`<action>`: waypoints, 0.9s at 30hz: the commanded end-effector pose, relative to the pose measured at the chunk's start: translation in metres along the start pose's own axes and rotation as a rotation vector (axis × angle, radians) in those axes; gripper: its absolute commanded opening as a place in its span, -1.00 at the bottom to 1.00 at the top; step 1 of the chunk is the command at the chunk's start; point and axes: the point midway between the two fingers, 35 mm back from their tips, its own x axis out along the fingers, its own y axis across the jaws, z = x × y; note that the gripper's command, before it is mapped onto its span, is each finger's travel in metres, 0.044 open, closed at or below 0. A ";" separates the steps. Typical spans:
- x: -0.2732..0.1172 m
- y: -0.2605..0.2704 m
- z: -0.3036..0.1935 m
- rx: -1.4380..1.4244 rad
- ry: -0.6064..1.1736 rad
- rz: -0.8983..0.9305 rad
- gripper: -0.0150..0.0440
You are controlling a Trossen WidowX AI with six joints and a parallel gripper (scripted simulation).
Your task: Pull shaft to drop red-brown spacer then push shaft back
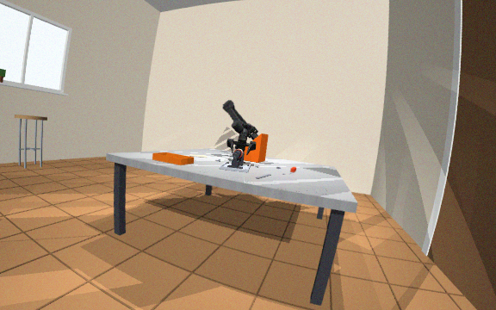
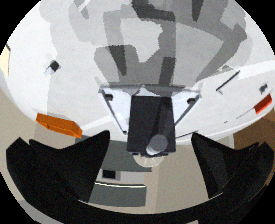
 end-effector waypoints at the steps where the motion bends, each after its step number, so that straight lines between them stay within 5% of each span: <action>1: 0.001 -0.001 0.000 -0.005 0.000 -0.003 1.00; 27: 0.019 -0.001 0.000 -0.005 0.000 -0.002 1.00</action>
